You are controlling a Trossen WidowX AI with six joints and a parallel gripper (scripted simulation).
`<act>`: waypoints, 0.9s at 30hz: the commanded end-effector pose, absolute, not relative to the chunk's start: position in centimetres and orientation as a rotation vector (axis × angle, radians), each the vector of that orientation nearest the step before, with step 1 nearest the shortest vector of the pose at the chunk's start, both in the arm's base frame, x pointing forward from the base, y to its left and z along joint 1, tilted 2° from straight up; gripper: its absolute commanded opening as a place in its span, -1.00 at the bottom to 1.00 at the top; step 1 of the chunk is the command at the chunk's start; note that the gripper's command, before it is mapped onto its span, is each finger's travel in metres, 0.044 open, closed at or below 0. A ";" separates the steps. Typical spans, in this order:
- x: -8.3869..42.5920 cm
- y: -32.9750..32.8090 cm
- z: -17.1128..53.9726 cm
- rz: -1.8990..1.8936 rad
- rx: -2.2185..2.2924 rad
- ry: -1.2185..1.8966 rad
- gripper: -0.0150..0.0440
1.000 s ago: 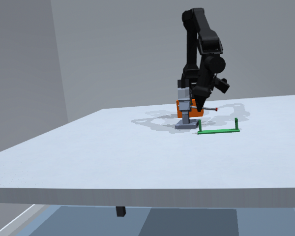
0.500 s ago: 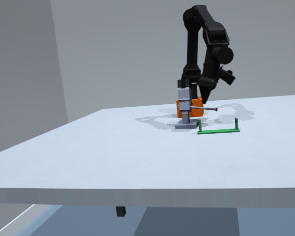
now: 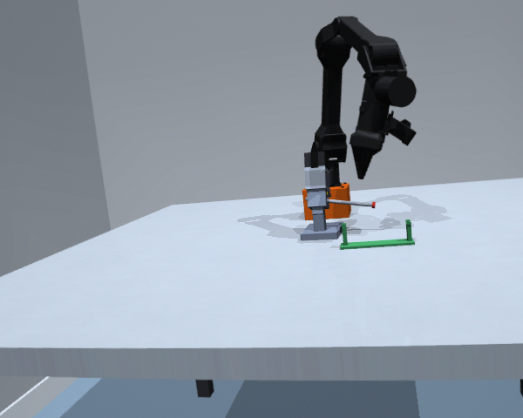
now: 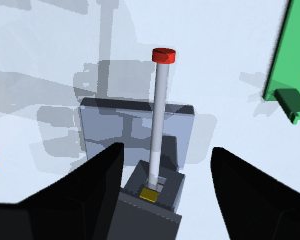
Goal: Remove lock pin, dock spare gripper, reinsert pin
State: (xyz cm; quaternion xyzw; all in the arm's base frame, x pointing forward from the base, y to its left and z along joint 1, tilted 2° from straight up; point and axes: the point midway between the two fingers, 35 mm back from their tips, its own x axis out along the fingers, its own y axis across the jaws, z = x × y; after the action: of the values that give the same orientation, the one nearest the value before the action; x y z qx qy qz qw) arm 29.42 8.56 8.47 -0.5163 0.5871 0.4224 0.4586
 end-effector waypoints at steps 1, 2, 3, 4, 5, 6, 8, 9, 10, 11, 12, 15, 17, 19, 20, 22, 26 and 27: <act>29.4 8.6 8.5 1.041 -1.272 1.446 0.28; 29.4 8.6 8.5 1.041 -1.272 1.446 0.36; 29.4 8.6 8.5 1.041 -1.272 1.446 0.45; 29.4 8.6 8.5 1.041 -1.272 1.446 0.54; 29.4 8.6 8.5 1.041 -1.272 1.446 0.63; 29.4 8.6 8.5 1.041 -1.272 1.446 0.72; 29.4 8.6 8.5 1.041 -1.272 1.446 0.90; 29.4 8.6 8.5 1.041 -1.272 1.446 0.99; 29.4 8.6 8.5 1.041 -1.272 1.446 1.00; 29.4 8.6 8.5 1.041 -1.272 1.446 1.00; 29.4 8.6 8.5 1.041 -1.272 1.446 1.00; 29.4 8.6 8.5 1.041 -1.272 1.446 1.00; 29.4 8.6 8.5 1.041 -1.272 1.446 1.00; 29.4 8.6 8.5 1.041 -1.272 1.446 1.00; 29.4 8.6 8.5 1.041 -1.272 1.446 1.00; 29.4 8.6 8.5 1.041 -1.272 1.446 1.00; 29.4 8.6 8.5 1.041 -1.272 1.446 1.00; 29.4 8.6 8.5 1.041 -1.272 1.446 1.00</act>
State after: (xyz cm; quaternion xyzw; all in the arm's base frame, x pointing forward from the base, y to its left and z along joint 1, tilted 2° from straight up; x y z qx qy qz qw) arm 29.41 8.56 8.49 -0.5157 0.5881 0.4215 0.4588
